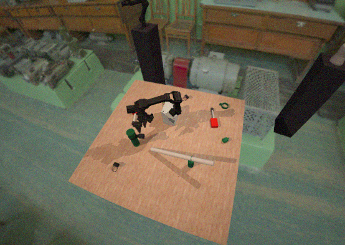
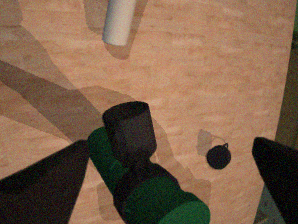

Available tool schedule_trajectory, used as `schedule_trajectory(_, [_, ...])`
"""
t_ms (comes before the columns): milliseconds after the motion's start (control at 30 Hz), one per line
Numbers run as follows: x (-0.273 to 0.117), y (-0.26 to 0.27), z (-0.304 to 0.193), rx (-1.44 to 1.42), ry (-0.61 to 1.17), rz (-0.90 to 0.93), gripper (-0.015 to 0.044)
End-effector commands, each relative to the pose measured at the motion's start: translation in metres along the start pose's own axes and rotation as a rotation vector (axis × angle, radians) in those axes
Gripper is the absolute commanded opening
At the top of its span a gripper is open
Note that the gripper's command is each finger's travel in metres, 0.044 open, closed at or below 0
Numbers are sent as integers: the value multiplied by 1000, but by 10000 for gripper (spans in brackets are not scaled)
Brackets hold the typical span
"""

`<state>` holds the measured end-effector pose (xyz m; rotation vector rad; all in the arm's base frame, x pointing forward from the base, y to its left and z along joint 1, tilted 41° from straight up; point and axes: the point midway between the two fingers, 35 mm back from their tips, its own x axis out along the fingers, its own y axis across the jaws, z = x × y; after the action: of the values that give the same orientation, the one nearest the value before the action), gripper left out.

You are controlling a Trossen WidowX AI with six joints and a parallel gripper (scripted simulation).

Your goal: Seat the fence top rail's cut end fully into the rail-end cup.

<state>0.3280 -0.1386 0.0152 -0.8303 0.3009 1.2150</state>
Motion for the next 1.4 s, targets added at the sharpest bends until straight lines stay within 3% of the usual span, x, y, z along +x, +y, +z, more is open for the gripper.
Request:
schedule_trajectory(0, [4,14,-16,-185,-41,-10,440])
schedule_trajectory(1367, [72,31,-19,-185,-39,-11,440])
